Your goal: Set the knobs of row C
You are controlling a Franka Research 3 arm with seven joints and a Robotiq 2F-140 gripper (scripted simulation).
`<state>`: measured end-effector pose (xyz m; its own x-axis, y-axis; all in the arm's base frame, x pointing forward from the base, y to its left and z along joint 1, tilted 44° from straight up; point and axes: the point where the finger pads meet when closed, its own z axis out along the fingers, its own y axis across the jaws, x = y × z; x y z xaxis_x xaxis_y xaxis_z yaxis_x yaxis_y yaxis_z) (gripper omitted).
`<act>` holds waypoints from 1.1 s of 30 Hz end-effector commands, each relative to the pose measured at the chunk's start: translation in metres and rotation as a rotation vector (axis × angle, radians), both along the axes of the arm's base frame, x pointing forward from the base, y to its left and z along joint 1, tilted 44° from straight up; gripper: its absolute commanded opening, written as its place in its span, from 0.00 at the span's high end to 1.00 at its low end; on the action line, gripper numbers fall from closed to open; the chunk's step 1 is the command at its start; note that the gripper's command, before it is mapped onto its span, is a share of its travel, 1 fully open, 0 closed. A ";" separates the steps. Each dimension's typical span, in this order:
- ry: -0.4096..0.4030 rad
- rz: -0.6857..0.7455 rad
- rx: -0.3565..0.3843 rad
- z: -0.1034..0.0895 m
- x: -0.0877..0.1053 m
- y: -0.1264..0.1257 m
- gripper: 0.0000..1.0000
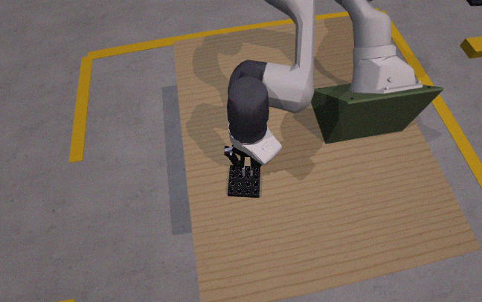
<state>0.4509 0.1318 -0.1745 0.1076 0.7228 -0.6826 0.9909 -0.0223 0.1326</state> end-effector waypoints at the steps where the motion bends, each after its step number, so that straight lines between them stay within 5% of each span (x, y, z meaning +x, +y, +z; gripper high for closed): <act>1: 0.005 -0.002 -0.004 0.001 -0.002 -0.001 0.88; 33: -0.392 -0.449 0.012 -0.004 -0.015 -0.007 0.88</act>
